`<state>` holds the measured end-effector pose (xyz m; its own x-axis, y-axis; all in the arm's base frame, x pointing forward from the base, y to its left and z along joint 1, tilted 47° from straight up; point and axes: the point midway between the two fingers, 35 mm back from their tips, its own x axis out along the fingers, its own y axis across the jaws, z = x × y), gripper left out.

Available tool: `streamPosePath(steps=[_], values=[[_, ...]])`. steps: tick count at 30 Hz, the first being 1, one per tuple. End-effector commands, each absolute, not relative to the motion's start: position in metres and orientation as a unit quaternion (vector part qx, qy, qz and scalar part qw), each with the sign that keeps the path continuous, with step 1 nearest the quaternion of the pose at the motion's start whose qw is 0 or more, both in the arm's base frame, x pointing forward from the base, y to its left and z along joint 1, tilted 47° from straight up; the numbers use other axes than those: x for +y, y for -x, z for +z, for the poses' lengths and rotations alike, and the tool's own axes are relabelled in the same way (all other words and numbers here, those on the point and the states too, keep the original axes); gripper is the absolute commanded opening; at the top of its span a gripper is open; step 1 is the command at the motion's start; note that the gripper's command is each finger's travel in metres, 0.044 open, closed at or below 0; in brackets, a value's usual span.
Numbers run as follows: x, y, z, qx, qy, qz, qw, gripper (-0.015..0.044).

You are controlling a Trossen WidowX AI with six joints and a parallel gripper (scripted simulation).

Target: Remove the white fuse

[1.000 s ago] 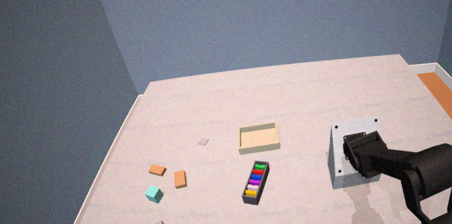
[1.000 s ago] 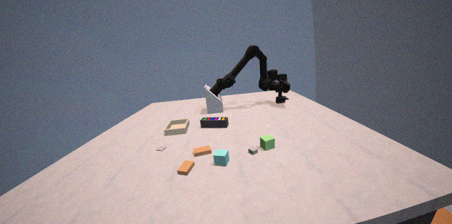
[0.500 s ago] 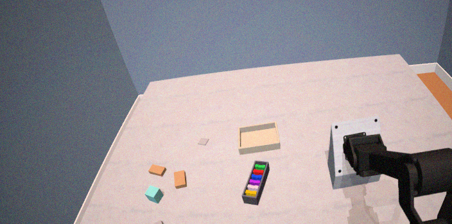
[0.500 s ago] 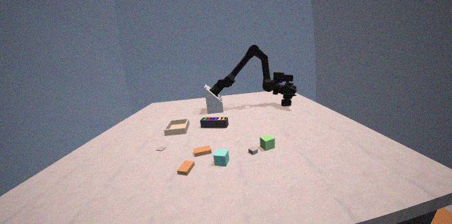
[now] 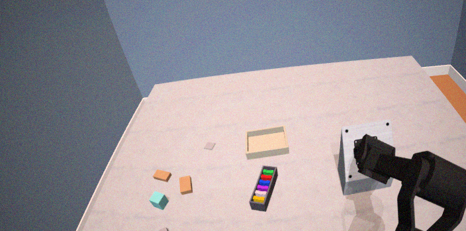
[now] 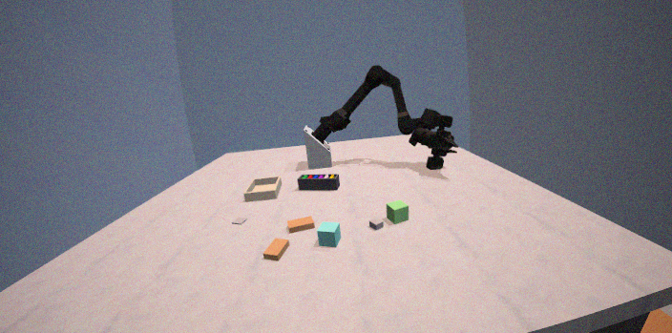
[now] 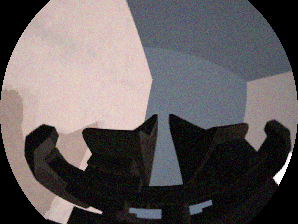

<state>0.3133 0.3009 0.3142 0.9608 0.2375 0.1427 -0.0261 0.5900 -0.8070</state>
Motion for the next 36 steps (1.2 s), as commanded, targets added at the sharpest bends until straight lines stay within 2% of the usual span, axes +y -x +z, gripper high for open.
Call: streamPosePath(steps=[1,9,16,26,32,36], values=[[0.281,-0.355,0.287,-0.077,0.459,0.107,0.879,0.0068],[0.232,-0.406,0.207,0.070,0.453,0.195,0.867,0.0068],[0.161,-0.416,0.118,0.264,0.362,0.254,0.857,0.0068],[0.064,-0.362,0.030,0.536,0.054,0.253,0.804,0.0068],[0.026,-0.307,0.014,0.650,-0.232,0.204,0.694,0.0068],[0.019,-0.288,0.018,0.672,-0.356,0.187,0.622,0.0068]])
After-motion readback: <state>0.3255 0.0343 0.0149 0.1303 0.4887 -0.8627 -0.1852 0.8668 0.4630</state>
